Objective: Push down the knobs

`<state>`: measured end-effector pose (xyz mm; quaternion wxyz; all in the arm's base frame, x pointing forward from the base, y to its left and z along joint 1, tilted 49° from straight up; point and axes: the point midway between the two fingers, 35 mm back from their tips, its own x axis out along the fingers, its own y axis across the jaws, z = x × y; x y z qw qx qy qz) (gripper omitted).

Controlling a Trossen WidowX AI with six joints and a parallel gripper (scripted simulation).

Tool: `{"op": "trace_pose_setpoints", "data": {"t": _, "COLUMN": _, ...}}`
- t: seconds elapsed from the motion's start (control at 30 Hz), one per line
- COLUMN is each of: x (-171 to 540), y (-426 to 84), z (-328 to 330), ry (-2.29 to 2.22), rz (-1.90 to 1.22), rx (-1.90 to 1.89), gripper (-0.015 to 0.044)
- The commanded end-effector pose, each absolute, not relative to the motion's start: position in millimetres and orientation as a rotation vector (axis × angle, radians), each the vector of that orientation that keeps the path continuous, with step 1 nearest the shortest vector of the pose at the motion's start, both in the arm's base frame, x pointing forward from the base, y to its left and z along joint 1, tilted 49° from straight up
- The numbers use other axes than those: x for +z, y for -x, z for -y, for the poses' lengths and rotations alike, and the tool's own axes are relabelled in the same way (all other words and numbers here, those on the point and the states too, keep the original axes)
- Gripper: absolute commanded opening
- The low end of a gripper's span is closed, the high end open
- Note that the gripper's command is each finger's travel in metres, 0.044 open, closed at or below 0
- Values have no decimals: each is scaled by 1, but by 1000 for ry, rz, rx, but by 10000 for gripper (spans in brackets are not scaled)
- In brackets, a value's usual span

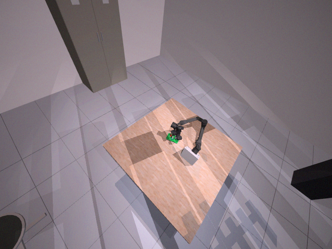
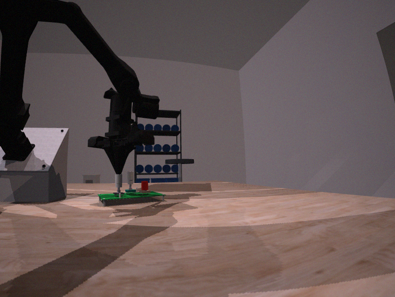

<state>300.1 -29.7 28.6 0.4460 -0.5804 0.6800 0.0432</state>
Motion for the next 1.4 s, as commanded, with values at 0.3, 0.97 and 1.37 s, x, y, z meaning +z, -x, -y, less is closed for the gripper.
{"op": "trace_pose_setpoints", "data": {"t": 0.3, "x": 28, "y": -300, "z": 32, "ry": 1442, "rz": -1686, "rx": 105, "gripper": 0}}
{"op": "trace_pose_setpoints", "data": {"t": 0.97, "x": 24, "y": -300, "z": 35, "ry": 1442, "rz": -1686, "rx": 105, "gripper": 0}}
{"op": "trace_pose_setpoints", "data": {"t": 1.37, "x": 24, "y": -300, "z": 36, "ry": 1442, "rz": -1686, "rx": 105, "gripper": 0}}
